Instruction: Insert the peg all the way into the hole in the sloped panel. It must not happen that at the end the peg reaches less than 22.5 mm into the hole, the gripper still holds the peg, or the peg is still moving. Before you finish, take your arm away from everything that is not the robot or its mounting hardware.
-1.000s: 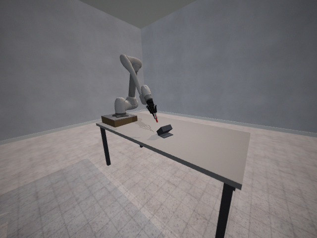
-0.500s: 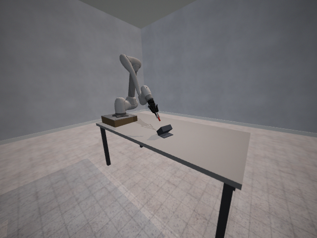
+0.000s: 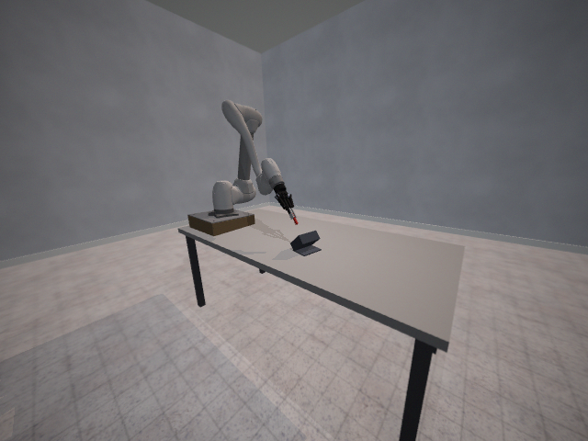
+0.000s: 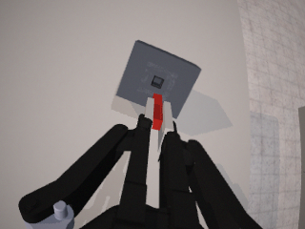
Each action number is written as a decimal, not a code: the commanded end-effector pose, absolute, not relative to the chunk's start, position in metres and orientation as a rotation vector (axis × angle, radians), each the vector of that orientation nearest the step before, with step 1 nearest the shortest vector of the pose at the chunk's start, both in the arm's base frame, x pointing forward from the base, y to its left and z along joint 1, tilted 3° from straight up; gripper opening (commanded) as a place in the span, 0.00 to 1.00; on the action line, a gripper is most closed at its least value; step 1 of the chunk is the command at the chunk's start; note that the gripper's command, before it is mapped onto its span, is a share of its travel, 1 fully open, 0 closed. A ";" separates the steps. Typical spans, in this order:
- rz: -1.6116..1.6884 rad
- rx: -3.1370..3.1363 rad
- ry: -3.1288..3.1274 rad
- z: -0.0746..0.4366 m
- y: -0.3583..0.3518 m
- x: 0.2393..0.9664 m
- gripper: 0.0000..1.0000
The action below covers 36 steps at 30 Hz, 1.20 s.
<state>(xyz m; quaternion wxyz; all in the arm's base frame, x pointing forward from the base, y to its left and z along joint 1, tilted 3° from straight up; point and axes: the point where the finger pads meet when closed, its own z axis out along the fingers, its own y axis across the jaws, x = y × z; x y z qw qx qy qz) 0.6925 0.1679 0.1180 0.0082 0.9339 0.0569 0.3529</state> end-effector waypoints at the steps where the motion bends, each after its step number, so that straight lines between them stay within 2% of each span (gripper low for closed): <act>1: 1.100 2.909 0.212 0.118 0.168 0.693 0.00; 36: 1.027 2.697 0.742 0.115 0.168 0.695 0.00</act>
